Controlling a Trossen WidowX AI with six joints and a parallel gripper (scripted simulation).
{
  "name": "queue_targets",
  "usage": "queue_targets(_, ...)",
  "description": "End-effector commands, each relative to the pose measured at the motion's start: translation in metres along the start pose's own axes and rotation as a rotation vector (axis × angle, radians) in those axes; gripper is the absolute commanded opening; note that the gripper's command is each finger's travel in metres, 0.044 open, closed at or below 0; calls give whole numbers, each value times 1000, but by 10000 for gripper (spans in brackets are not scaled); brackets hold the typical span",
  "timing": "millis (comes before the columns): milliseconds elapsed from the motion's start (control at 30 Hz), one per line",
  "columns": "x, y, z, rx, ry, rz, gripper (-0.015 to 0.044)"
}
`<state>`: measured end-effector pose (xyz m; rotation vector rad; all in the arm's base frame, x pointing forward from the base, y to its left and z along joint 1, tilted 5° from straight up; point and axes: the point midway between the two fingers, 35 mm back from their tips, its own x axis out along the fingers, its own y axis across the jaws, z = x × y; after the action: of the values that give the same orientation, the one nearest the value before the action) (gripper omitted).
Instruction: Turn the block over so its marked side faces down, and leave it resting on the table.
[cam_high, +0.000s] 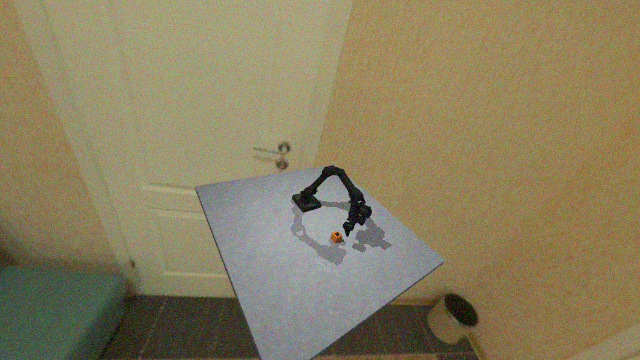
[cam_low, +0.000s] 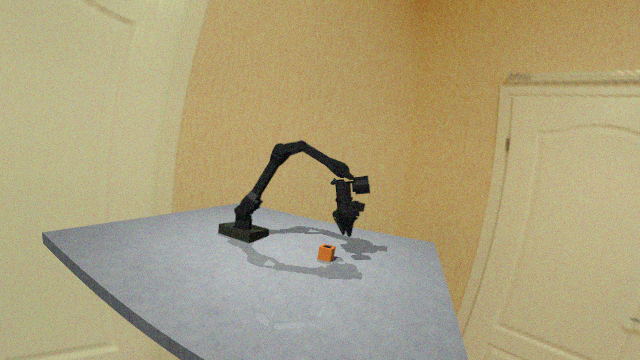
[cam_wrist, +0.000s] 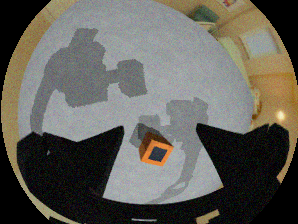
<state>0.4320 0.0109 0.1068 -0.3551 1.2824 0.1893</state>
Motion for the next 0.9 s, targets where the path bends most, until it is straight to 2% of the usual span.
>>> queue_targets(0,-24,-23,-60,473,227,162,440)
queue_targets(400,-24,-22,-60,485,233,165,440)
queue_targets(567,7,-15,-66,485,233,166,440)
queue_targets(867,24,-11,-69,485,233,166,440)
